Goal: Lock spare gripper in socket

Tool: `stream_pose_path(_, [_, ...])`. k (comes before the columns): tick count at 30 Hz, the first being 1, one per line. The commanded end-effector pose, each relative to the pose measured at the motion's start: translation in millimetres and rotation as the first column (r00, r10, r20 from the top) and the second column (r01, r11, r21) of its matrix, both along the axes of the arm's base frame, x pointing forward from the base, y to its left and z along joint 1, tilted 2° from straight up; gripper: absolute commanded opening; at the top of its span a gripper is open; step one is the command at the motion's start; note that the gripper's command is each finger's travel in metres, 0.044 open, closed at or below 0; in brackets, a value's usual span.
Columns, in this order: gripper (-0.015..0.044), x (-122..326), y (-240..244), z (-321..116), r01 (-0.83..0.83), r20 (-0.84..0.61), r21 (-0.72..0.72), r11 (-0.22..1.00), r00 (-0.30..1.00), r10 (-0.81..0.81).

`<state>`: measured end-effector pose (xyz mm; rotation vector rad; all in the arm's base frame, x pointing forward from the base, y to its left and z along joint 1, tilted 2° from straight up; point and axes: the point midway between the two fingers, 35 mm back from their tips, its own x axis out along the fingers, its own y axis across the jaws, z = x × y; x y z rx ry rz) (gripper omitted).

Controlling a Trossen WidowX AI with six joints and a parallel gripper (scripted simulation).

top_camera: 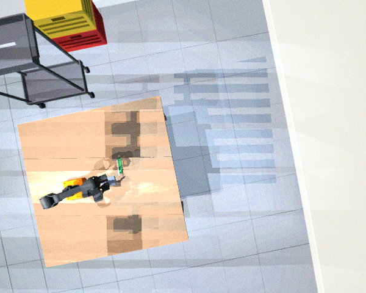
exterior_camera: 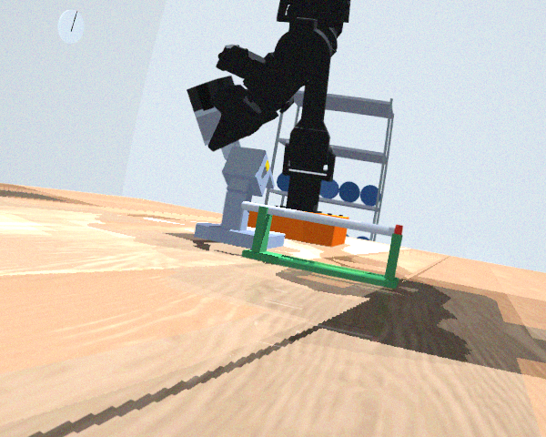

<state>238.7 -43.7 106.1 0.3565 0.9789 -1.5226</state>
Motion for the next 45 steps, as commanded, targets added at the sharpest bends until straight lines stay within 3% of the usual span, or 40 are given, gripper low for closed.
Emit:
stream_pose_path(1, [0.0000,1,4,3,0.011,0.065,-0.058,0.998,0.998,-0.008])
stream_pose_path(21, [0.0000,2,31,12,0.102,0.430,-0.236,0.966,0.903,0.009])
stream_pose_path(45, [0.0000,3,65,23,0.176,0.795,-0.241,0.954,0.600,0.090])
